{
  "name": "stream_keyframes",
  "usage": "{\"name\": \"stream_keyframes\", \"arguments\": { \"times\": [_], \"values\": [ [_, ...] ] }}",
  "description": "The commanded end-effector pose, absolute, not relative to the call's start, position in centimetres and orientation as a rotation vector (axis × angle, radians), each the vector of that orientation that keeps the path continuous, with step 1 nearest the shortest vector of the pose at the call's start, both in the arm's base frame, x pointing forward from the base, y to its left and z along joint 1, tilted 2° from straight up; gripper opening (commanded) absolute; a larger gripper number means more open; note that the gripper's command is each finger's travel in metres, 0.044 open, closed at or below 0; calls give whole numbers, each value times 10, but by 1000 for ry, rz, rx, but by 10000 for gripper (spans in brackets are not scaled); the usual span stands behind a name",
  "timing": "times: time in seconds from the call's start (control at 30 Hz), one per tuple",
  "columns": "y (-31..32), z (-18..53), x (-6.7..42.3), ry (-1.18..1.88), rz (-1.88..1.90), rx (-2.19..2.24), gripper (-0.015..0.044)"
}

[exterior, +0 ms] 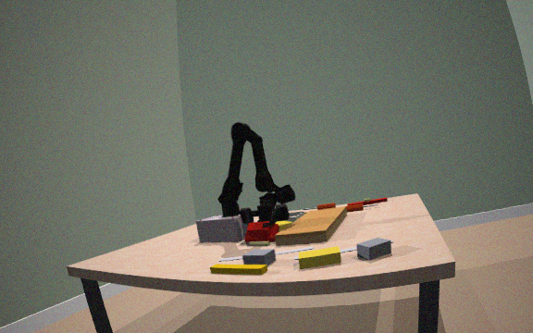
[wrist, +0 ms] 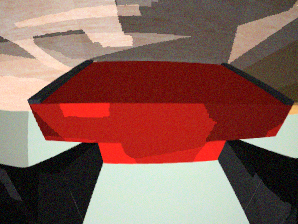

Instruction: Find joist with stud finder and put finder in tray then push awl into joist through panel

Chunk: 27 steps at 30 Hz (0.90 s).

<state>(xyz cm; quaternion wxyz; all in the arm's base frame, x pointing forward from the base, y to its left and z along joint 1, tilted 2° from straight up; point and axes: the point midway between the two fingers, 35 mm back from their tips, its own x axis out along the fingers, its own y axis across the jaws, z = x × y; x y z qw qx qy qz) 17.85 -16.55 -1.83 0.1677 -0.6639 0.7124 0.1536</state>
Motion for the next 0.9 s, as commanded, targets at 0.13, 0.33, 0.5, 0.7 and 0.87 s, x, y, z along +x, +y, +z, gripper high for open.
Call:
{"name": "stream_keyframes", "arguments": {
  "times": [0.13,0.33,0.5,0.7,0.87],
  "values": [
    [-165,-18,178,2027,437,-1888,381],
    [-166,-18,178,2027,436,-1889,440],
    [-166,-18,178,2027,436,-1889,440],
    [-165,-18,179,2027,436,-1889,440],
    [-163,-18,179,2026,438,-1888,440]
  ]
}}
